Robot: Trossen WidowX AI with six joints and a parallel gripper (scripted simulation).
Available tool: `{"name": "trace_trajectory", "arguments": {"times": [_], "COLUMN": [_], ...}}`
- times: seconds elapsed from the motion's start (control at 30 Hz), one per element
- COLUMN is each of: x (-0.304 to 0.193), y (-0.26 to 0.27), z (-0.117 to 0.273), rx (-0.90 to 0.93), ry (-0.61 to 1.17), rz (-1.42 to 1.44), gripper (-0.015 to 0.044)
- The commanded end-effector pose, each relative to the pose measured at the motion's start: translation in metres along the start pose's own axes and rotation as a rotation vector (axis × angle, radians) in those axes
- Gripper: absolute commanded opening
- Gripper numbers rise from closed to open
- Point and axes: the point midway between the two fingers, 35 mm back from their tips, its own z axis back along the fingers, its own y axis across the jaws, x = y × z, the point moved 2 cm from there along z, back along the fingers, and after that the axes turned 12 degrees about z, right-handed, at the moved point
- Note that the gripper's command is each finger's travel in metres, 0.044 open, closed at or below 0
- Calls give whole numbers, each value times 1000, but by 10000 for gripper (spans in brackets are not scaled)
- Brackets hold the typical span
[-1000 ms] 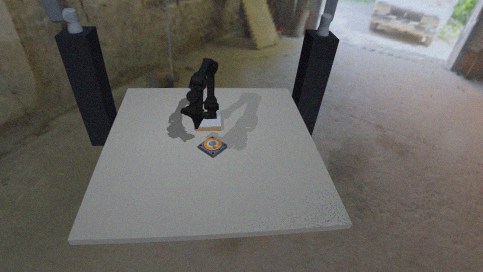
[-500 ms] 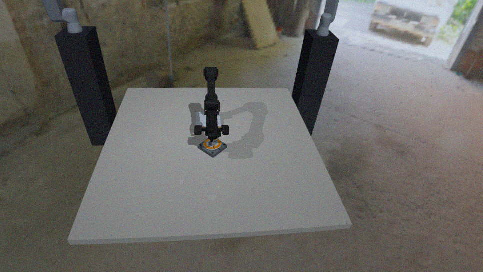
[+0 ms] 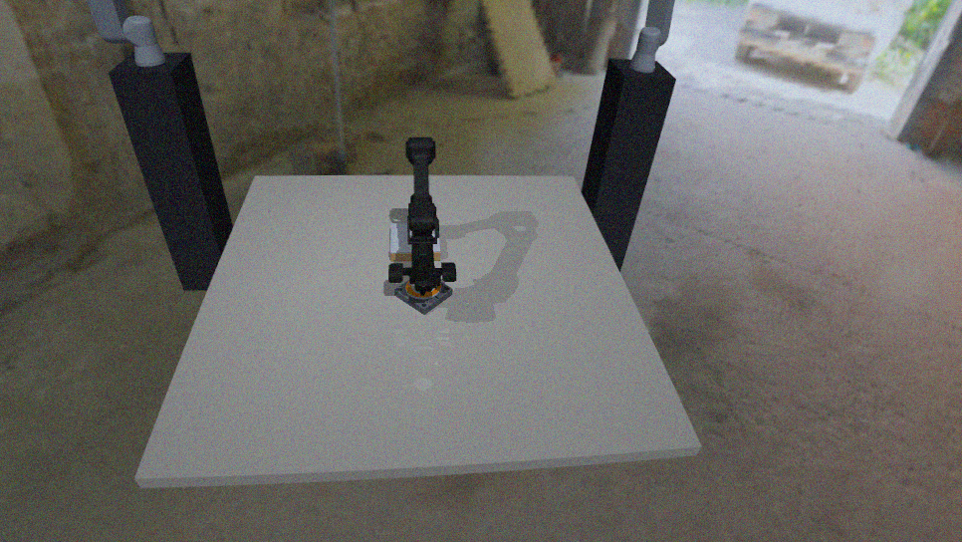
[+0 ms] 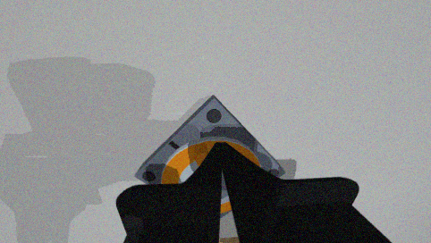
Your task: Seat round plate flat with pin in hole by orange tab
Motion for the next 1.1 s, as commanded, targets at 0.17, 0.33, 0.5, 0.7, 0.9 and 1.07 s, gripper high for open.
{"name": "trace_trajectory", "arguments": {"times": [0.17, 0.33, 0.5, 0.7, 0.9, 1.07], "x": [3, 2, 1, 1, 1, -2], "y": [11, 19, 23, 28, 28, 28], "z": [-2, -2, -3, -3, 15, 43], "rx": [-2, -1, -1, -1, -1, -1], "ry": [1, 1, 1, 1, 1, 1], "rz": [4, 4, 4, 4, 4, 4], "gripper": [0, 0, 0, 0, 0, 0]}}
